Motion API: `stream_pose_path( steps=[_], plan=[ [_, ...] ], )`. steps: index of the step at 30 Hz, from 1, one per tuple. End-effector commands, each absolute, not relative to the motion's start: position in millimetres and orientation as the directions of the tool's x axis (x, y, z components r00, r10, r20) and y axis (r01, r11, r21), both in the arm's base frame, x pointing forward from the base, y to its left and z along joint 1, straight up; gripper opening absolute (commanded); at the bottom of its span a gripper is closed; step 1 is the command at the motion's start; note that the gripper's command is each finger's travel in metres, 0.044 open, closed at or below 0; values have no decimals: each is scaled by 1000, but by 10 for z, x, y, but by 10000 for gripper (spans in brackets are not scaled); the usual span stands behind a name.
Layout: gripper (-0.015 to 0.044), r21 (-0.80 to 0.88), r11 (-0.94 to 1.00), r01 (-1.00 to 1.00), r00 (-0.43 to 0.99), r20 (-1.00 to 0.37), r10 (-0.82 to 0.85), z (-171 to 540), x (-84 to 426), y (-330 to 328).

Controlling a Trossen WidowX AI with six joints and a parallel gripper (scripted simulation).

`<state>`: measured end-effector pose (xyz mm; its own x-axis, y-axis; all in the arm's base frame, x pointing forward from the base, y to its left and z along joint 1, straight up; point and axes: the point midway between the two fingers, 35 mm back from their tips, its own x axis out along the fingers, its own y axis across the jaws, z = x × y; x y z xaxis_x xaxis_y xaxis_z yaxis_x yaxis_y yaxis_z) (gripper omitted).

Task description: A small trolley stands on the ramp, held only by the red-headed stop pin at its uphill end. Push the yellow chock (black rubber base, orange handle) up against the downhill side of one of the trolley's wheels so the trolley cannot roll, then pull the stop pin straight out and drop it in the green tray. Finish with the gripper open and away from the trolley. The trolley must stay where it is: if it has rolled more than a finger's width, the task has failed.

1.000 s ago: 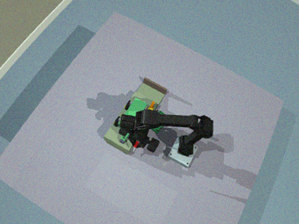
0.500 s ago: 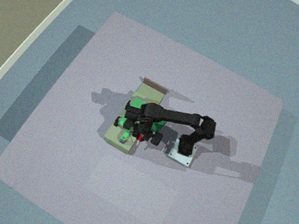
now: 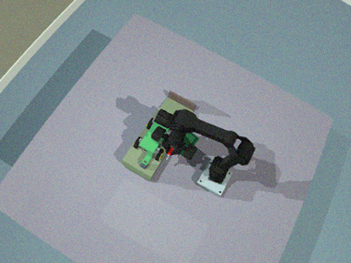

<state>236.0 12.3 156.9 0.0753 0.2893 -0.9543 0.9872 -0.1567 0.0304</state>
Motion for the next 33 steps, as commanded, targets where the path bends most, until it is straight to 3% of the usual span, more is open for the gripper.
stream_pose_path(
  steps=[1, 33],
  plan=[
    [0, 22, -156, 988, 68, -953, 295, 1531, 2324, -30],
    [0, 21, -155, 988, 65, -957, 283, 1304, 2073, -1183]
  ],
)
